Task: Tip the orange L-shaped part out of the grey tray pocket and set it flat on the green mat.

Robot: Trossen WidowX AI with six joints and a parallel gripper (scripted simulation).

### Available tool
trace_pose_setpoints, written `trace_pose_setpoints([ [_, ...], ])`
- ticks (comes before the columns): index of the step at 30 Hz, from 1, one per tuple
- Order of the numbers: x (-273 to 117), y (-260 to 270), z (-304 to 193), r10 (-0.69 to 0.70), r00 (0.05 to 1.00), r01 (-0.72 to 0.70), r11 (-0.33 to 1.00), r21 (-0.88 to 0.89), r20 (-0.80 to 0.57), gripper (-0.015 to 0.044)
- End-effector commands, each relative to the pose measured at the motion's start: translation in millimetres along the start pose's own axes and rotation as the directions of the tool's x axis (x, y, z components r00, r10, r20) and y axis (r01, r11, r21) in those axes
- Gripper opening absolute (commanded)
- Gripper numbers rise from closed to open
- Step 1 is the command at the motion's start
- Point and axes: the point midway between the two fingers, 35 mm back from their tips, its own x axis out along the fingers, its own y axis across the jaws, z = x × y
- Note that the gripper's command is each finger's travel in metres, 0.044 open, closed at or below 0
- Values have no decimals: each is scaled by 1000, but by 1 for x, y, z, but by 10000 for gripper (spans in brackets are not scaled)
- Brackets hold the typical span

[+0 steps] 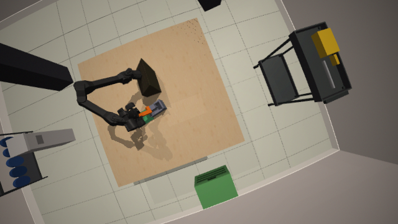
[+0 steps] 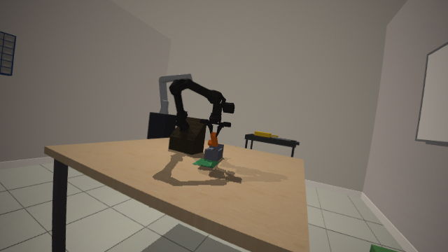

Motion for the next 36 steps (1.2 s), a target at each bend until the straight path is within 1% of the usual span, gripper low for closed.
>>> trace_pose_setpoints([
  [1, 0, -2, 22, 0, 1000, 0, 1000, -1, 6, 0],
  [14, -1, -8, 81, 0, 1000, 0, 1000, 0, 9, 0],
  [22, 1, -8, 82, 0, 1000, 0, 1000, 0, 9, 0],
  [36, 23, -8, 82, 0, 1000, 0, 1000, 0, 10, 0],
])
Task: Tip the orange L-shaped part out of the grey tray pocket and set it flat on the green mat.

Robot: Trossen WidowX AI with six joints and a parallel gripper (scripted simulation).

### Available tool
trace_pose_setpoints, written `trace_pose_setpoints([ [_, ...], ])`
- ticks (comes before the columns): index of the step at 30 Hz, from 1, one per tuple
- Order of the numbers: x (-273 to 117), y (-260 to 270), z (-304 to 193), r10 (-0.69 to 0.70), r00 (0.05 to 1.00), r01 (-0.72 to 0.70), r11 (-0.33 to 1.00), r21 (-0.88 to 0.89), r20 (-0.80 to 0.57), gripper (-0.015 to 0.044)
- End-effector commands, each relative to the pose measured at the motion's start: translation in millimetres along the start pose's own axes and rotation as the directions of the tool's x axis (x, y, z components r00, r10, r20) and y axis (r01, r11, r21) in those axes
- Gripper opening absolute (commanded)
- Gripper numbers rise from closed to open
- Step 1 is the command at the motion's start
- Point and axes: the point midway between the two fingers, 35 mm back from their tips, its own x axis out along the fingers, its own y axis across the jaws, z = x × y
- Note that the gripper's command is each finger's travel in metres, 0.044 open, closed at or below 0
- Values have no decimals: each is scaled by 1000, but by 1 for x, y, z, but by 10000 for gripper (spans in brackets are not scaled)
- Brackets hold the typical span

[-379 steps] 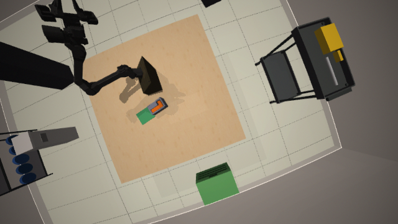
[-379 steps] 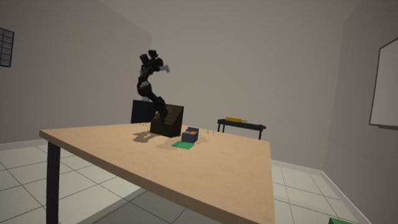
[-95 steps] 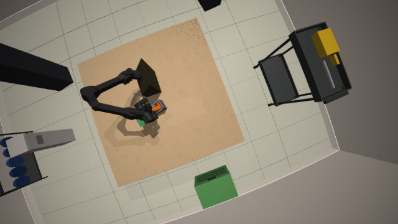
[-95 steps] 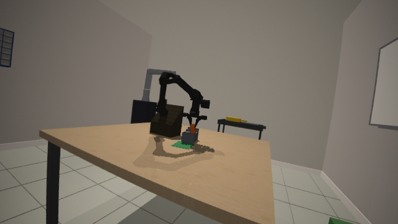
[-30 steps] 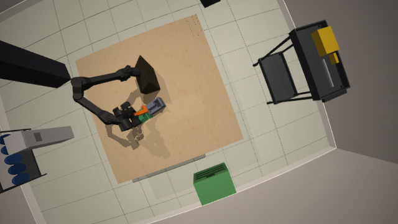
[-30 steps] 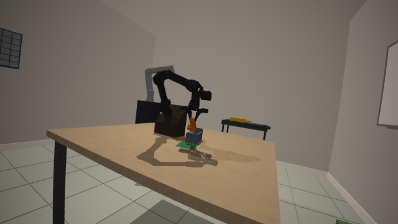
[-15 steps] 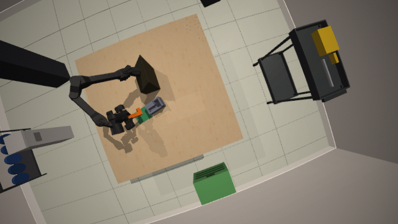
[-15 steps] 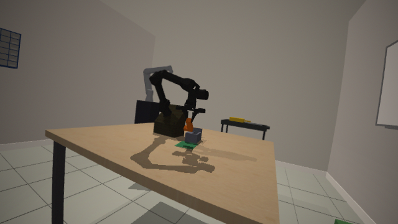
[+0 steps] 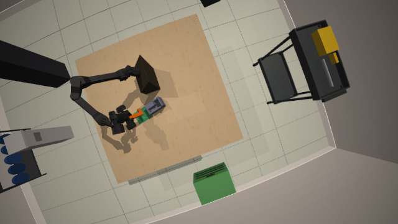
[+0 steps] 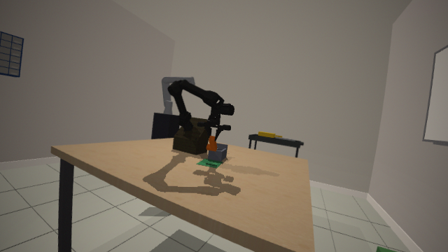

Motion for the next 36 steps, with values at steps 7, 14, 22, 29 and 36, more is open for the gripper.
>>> trace_pose_setpoints([
  [7, 18, -1, 0, -5, 1000, 5, 1000, -6, 2, 0],
  [14, 29, -1, 0, -5, 1000, 5, 1000, -6, 3, 0],
  [22, 41, -2, 0, -6, 1000, 6, 1000, -6, 3, 0],
  [29, 52, -2, 0, -6, 1000, 6, 1000, -6, 4, 0],
  [36, 63, -2, 0, -6, 1000, 6, 1000, -6, 5, 0],
])
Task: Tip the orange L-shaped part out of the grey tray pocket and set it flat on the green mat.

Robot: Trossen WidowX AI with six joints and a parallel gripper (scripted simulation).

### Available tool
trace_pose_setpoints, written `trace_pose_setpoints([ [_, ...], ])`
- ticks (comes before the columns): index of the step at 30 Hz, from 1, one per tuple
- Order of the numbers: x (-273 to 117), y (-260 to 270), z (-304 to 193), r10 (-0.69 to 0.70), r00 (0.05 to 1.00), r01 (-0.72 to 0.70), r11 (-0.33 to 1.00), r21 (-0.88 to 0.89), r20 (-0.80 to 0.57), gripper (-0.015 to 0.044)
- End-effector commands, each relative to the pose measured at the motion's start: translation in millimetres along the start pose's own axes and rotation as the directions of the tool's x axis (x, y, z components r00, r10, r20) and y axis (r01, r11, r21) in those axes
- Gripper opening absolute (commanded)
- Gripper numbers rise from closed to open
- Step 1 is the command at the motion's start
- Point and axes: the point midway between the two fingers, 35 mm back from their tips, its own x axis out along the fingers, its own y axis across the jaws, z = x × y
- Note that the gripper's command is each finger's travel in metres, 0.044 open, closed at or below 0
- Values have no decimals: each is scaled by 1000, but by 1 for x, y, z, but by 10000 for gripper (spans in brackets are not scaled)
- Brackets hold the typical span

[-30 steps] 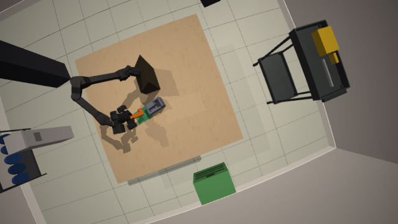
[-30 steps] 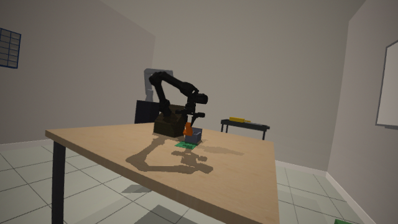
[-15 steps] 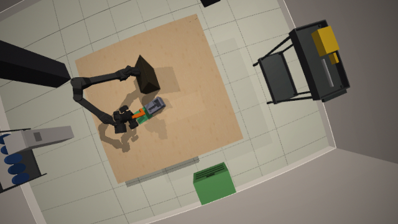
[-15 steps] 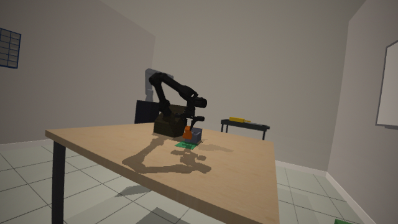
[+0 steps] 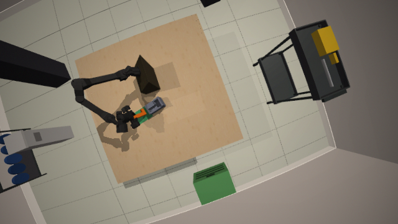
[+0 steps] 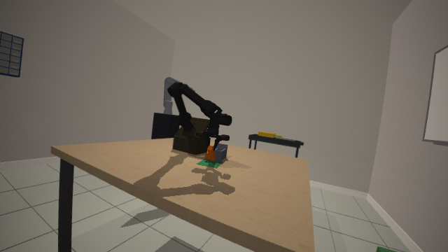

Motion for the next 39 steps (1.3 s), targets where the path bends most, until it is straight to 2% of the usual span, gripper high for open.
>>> trace_pose_setpoints([
  [1, 7, -1, -2, -3, 1000, 3, 1000, -7, -6, 0],
  [15, 7, -2, -1, -5, 1000, 5, 1000, -2, -1, 0],
  [25, 4, -1, -1, -4, 1000, 4, 1000, -2, -2, 262],
  [30, -41, 3, -2, -2, 1000, 2, 1000, -4, -11, 394],
  [33, -78, 0, -2, -2, 1000, 2, 1000, -7, -11, 400],
  [39, -77, 3, -3, 15, 1000, -16, 1000, -12, -13, 400],
])
